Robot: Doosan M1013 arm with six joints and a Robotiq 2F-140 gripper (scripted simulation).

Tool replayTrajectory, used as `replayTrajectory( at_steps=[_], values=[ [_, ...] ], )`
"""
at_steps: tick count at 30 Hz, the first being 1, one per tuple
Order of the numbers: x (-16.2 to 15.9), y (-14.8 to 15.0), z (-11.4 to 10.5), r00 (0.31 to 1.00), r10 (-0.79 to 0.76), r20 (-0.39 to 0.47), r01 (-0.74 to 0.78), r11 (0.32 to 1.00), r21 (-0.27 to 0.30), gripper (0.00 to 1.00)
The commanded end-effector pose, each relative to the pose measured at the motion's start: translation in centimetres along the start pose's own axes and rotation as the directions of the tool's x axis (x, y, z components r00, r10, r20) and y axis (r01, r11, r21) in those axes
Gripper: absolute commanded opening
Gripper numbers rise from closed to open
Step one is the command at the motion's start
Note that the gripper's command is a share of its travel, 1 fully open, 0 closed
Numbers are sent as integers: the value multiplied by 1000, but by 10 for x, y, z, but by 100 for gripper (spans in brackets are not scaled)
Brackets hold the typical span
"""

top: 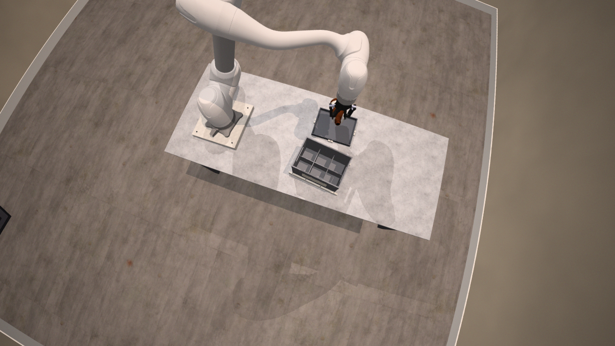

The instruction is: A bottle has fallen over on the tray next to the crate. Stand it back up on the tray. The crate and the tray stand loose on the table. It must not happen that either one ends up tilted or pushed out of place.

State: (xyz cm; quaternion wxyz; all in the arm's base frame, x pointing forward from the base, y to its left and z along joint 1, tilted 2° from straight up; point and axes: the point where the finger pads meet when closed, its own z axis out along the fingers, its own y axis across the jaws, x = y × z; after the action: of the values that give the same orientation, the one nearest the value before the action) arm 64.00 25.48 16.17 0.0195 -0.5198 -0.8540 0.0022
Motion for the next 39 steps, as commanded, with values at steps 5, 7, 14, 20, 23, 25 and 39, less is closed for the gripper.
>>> replayTrajectory(
  at_steps=[5, 7, 14, 20, 23, 25, 39],
  values=[
    [-1, 1, -4, 999, -34, 0, 34, 999, -2, 10],
    [-1, 1, -4, 999, -34, 0, 34, 999, -2, 10],
    [-1, 1, -4, 999, -34, 0, 34, 999, -2, 10],
    [-1, 1, -4, 999, -34, 0, 34, 999, -2, 10],
    [-1, 1, -4, 999, -34, 0, 34, 999, -2, 10],
    [-1, 1, -4, 999, -34, 0, 34, 999, -2, 10],
    [-1, 1, -4, 999, -34, 0, 34, 999, -2, 10]
  ],
)
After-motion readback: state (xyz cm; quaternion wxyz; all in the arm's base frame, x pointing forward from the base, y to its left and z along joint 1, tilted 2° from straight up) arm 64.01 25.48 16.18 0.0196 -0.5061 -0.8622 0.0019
